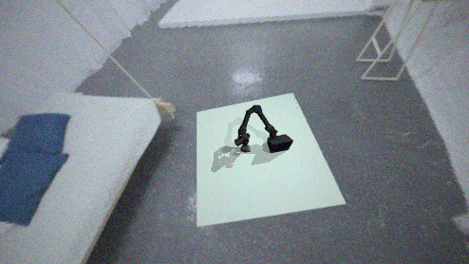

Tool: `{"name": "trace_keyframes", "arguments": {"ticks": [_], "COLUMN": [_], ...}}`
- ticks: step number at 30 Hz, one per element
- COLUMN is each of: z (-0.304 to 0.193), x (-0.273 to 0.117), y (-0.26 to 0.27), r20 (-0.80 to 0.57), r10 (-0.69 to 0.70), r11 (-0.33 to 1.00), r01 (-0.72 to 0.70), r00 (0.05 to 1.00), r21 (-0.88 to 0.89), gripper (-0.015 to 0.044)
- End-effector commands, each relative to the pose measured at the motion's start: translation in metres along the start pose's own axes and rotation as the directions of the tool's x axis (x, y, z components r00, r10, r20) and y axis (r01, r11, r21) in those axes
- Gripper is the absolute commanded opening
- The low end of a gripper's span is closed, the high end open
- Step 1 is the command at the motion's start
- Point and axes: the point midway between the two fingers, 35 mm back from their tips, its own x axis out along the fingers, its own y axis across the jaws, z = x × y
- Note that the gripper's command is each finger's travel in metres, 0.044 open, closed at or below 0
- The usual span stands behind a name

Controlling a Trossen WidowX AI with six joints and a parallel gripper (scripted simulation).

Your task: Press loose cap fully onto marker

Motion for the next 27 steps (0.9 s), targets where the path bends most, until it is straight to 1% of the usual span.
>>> {"name": "trace_keyframes", "arguments": {"ticks": [1,27], "z": [-0.003,0.005], "x": [0.023,0.058], "y": [-0.003,-0.005], "r20": [-0.030,-0.029], "r10": [-0.018,-0.020], "r11": [1.000,1.000], "r01": [0.019,0.021], "r00": [0.999,0.999], "r21": [0.009,0.010], "gripper": [0.0000,0.0000]}}
